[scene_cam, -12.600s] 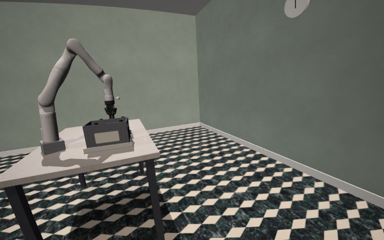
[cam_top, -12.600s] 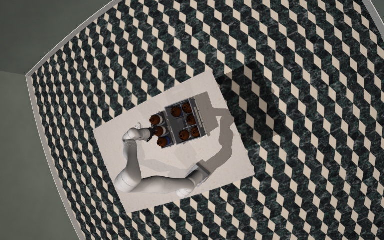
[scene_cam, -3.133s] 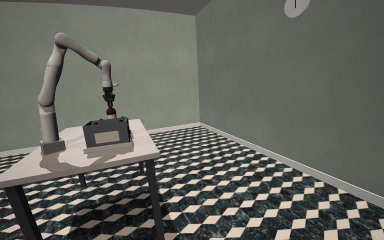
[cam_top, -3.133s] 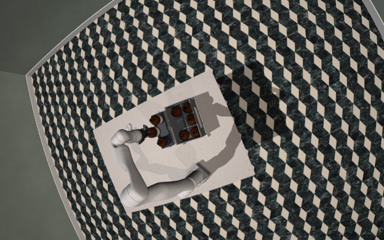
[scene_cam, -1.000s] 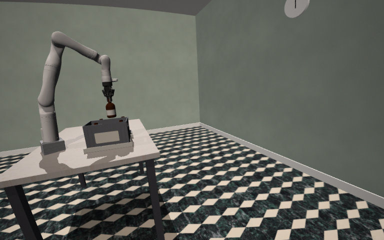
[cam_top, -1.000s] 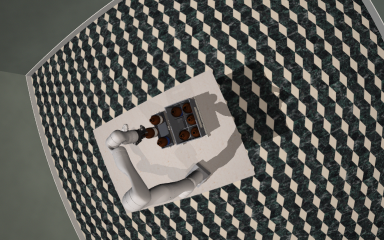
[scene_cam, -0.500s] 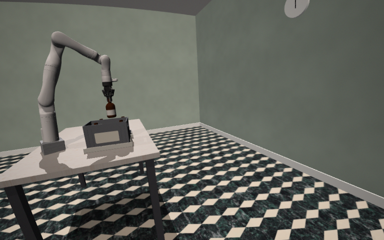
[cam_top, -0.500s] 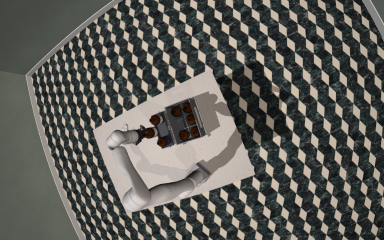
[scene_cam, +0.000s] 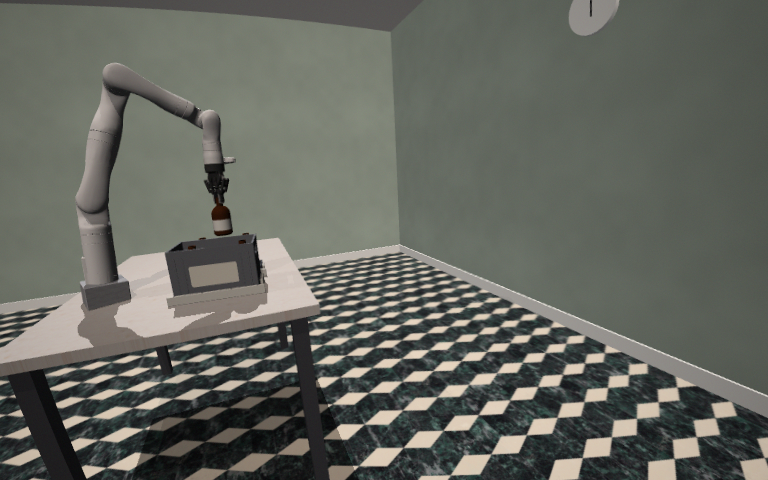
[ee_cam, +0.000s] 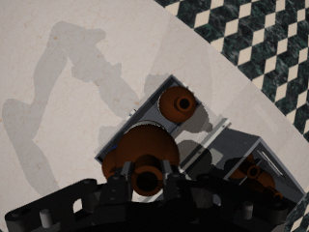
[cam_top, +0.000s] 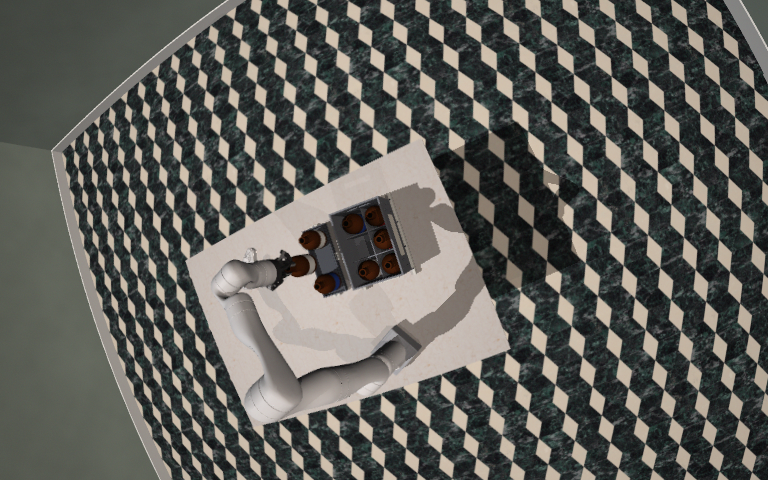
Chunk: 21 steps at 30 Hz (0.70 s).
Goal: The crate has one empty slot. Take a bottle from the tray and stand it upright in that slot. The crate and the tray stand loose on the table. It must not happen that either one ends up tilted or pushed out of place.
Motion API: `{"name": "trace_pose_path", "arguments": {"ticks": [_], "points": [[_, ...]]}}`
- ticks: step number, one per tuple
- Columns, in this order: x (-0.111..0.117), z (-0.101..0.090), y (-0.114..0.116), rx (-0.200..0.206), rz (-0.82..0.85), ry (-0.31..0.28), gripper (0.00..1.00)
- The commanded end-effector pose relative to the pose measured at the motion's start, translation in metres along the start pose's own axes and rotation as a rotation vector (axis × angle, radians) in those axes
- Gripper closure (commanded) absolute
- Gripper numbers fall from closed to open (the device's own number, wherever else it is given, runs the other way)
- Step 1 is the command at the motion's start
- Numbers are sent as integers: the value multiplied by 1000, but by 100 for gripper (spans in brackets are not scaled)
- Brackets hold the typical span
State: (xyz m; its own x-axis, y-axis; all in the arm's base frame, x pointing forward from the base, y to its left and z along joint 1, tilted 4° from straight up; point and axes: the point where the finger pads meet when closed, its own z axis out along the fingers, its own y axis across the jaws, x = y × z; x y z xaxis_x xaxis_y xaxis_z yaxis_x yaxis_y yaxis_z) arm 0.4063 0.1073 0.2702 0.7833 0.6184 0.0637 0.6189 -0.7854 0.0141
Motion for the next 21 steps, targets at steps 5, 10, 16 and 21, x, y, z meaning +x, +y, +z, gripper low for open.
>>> {"name": "trace_pose_path", "arguments": {"ticks": [5, 10, 16, 21], "points": [[0, -1, 0, -1, 0, 2, 100], [0, -1, 0, -1, 0, 2, 100], [0, -4, 0, -1, 0, 2, 100], [0, -7, 0, -1, 0, 2, 100]]}}
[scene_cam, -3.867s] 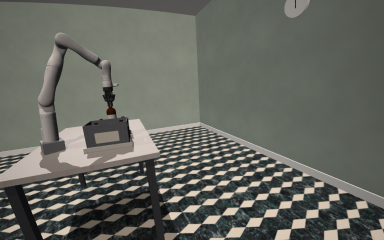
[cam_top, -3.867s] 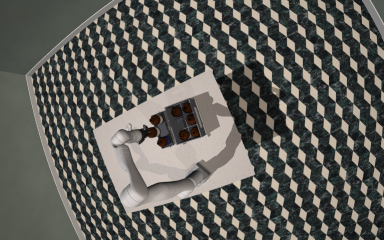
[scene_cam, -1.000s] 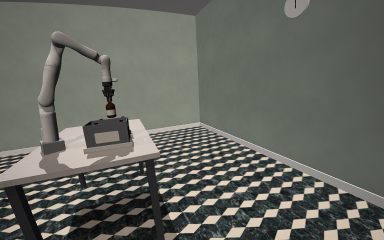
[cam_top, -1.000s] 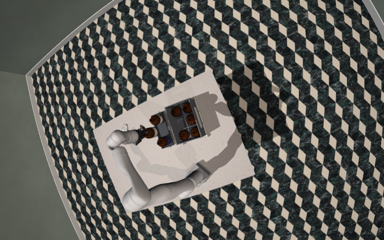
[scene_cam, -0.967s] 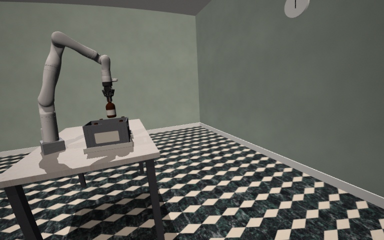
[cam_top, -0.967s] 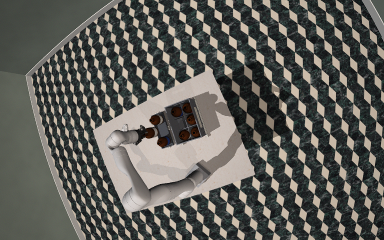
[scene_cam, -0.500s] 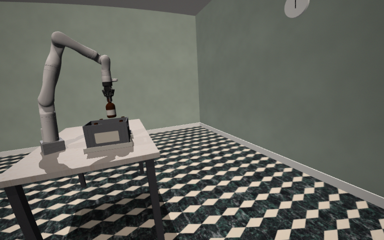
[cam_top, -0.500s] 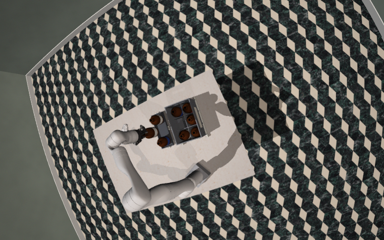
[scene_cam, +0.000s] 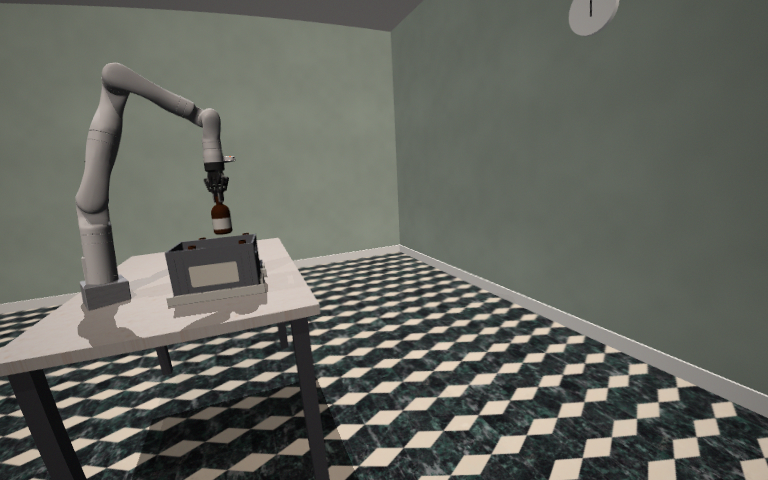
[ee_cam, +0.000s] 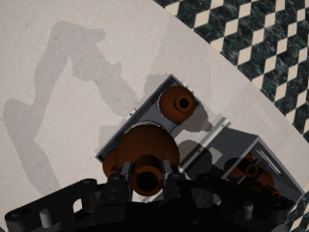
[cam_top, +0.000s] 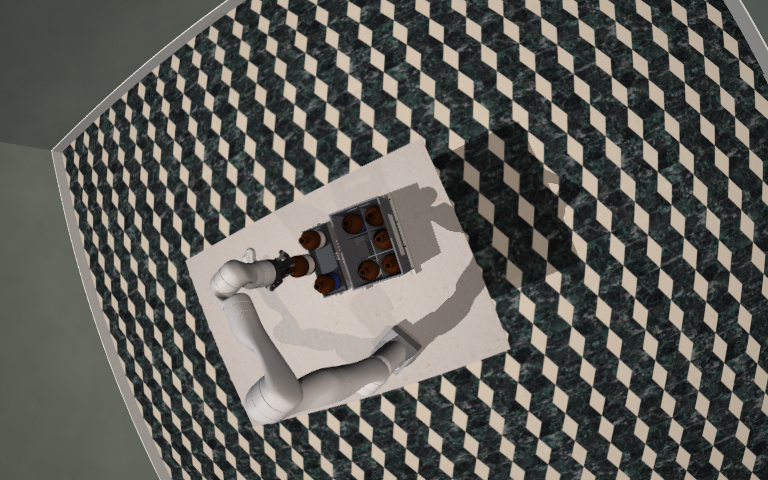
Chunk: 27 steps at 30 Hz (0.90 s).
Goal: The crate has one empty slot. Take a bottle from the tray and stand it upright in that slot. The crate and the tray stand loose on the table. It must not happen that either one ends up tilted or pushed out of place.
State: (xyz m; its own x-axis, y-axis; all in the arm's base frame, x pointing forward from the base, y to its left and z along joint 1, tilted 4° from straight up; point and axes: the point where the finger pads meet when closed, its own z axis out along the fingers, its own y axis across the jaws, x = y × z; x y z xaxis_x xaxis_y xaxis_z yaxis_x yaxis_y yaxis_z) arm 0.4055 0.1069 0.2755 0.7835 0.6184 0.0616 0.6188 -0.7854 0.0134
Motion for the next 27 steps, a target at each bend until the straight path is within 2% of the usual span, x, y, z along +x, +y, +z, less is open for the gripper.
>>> {"name": "trace_pose_path", "arguments": {"ticks": [1, 14, 27], "points": [[1, -3, 0, -1, 0, 4, 100], [1, -16, 0, -1, 0, 4, 100], [1, -17, 0, -1, 0, 4, 100]]}}
